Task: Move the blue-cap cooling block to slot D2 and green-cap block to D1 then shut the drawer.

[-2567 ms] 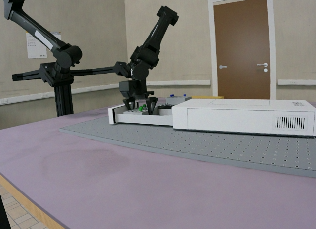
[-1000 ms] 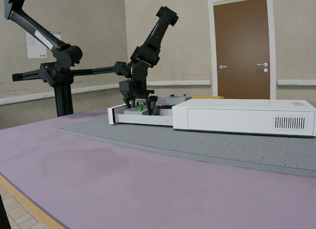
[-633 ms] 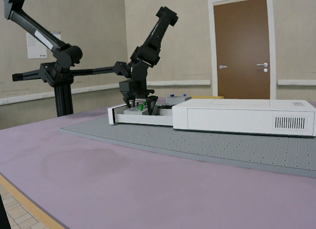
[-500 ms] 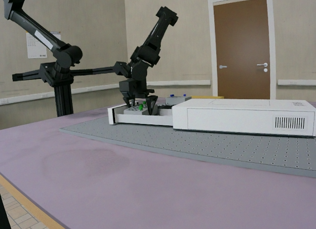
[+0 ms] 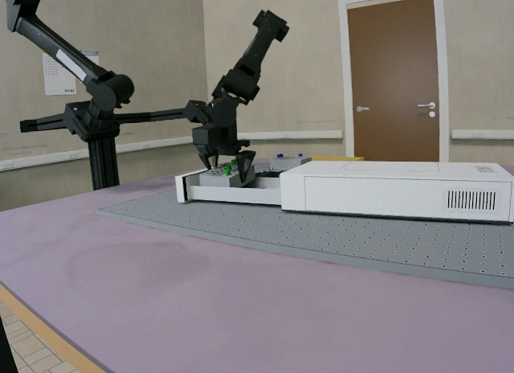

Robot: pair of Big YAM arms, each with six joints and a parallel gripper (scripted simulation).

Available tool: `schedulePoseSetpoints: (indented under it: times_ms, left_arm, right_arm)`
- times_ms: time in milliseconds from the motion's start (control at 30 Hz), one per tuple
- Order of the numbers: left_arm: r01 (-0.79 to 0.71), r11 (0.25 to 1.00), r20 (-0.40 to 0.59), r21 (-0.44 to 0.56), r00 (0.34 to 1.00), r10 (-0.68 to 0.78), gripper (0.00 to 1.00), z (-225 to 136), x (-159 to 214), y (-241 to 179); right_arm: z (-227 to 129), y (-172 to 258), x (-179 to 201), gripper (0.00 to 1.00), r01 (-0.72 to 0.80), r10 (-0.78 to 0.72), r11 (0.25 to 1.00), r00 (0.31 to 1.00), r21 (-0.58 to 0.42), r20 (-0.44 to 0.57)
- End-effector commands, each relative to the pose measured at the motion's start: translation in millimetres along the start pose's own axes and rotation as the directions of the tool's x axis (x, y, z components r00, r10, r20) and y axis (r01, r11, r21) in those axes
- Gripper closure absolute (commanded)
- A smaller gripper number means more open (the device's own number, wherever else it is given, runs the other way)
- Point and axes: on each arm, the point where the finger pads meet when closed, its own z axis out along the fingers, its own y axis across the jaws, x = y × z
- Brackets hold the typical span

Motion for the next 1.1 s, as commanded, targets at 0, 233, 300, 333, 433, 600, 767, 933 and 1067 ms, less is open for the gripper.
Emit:
schedulePoseSetpoints:
  times_ms: [0, 233, 300, 333, 433, 600, 767, 933, 1067]
  left_arm:
    - [0.030, 0.999, 0.067, -0.034, 0.997, -0.028, 1.00, -71, -16, 18]
    - [0.023, 1.000, 0.031, -0.016, 0.999, -0.023, 1.00, -84, -14, 16]
    - [0.021, 1.000, 0.015, -0.010, 1.000, -0.020, 1.00, -87, -14, 16]
    - [0.019, 1.000, 0.007, -0.006, 1.000, -0.019, 1.00, -89, -13, 16]
    - [0.007, 1.000, -0.028, 0.010, 1.000, -0.006, 1.00, -91, -13, 12]
    - [-0.010, 1.000, -0.079, 0.029, 0.997, 0.013, 1.00, -85, -14, 5]
    - [0.019, 1.000, -0.065, 0.016, 0.998, -0.017, 1.00, -95, -12, 6]
    - [0.019, 0.999, -0.089, 0.029, 0.996, -0.017, 1.00, -114, -8, 12]
    - [-0.012, 0.998, -0.151, 0.059, 0.988, 0.021, 1.00, -112, -9, 5]
  right_arm:
    - [1, -1, -12, 1.00, 0.001, -0.001, 1.000, 1.000, -0.001, 0.018]
    - [1, -1, -12, 1.00, 0.001, -0.001, 1.000, 1.000, -0.001, 0.018]
    - [1, -1, -12, 1.00, 0.001, -0.001, 1.000, 1.000, -0.001, 0.018]
    - [1, -1, -12, 1.00, 0.001, -0.001, 1.000, 1.000, -0.001, 0.018]
    - [1, -1, -12, 1.00, 0.001, -0.001, 1.000, 1.000, -0.001, 0.018]
    - [1, -1, -12, 1.00, 0.001, -0.001, 1.000, 1.000, -0.001, 0.018]
    - [1, -1, -12, 1.00, 0.001, -0.001, 1.000, 1.000, -0.001, 0.018]
    - [1, -1, -12, 1.00, 0.001, -0.001, 1.000, 1.000, -0.001, 0.018]
    - [1, -1, -12, 1.00, 0.001, -0.001, 1.000, 1.000, -0.001, 0.018]
